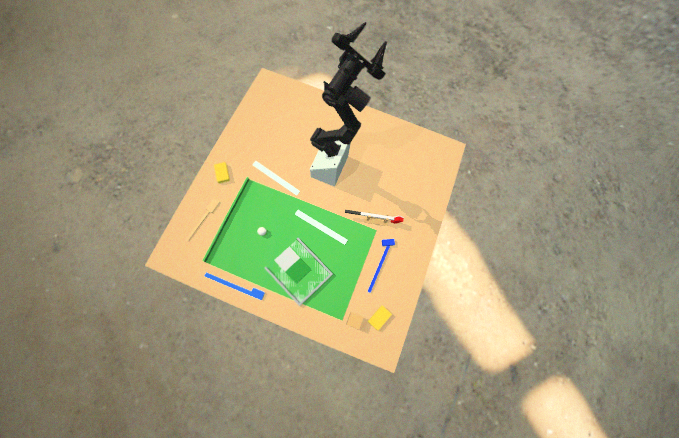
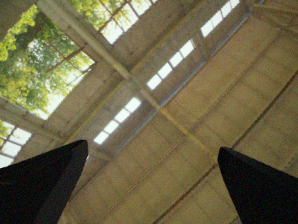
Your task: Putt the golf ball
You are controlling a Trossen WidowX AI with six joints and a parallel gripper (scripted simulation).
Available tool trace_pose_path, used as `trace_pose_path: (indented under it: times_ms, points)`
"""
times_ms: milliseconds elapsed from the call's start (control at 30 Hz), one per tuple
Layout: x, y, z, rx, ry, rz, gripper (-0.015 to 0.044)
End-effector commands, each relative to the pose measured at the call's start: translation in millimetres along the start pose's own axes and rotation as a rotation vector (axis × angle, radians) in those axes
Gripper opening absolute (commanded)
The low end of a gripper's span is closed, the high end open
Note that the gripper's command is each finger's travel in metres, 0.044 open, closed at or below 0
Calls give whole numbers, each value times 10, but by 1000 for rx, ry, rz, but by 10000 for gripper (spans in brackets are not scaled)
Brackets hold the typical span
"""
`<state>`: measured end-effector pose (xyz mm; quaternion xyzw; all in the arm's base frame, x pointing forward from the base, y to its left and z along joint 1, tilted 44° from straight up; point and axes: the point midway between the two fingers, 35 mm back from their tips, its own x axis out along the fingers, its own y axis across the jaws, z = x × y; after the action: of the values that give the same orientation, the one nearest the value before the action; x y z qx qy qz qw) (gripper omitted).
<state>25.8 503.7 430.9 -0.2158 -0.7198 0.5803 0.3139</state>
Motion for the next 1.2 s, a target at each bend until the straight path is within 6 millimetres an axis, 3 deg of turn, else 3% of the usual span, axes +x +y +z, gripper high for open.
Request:
trace_pose_path:
  times_ms: [0,133,400,600,800,967,1033,1167]
  points:
    - [4,-10,8,-4,-1,-2,426]
    - [93,-237,202,-101,-24,-40,440]
    - [278,-1001,940,-403,-91,-198,440]
    - [277,-1599,1614,-607,-133,-357,440]
    - [115,-2153,2276,-771,-157,-530,440]
    - [-140,-2572,2793,-887,-161,-684,440]
    - [-216,-2719,2925,-909,-139,-751,440]
    - [-556,-3051,3317,-1008,-109,-907,440]
